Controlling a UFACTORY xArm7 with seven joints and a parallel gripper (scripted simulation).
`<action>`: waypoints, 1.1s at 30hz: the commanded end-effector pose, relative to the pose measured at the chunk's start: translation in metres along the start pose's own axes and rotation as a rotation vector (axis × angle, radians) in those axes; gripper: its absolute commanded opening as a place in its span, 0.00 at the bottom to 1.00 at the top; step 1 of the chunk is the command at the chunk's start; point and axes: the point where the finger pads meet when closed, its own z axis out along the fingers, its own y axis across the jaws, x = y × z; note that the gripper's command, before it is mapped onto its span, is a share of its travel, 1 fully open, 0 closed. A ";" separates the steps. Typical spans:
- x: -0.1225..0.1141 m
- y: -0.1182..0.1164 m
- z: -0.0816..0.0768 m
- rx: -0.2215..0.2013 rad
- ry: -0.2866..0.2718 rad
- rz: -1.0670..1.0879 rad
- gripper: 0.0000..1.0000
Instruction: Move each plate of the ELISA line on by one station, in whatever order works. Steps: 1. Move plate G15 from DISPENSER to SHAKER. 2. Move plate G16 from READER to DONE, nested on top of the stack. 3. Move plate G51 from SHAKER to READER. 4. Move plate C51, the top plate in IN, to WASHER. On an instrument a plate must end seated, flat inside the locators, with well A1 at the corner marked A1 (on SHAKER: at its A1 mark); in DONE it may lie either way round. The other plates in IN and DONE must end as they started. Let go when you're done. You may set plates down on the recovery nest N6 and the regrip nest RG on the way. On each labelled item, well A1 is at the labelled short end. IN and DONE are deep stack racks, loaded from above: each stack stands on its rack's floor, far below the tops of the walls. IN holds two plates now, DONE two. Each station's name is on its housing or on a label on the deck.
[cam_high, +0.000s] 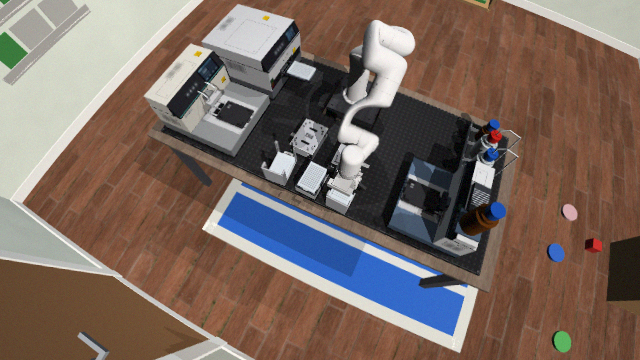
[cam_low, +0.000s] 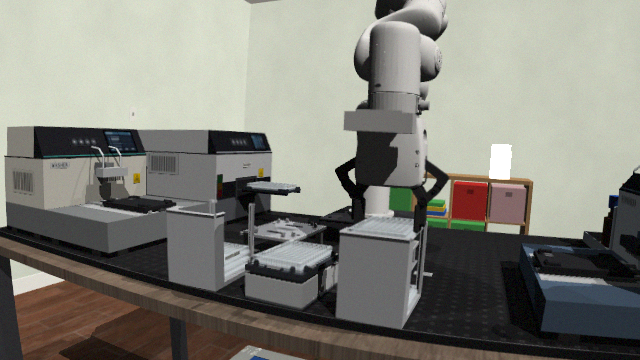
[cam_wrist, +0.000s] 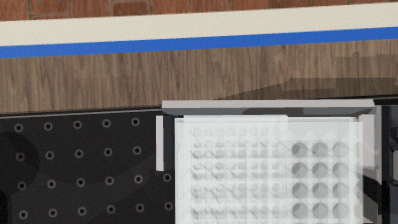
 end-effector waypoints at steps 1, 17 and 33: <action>0.002 0.000 -0.005 0.002 0.005 0.000 0.00; 0.002 0.000 -0.015 0.002 0.005 0.000 0.00; 0.002 0.000 -0.024 0.002 0.005 0.000 0.00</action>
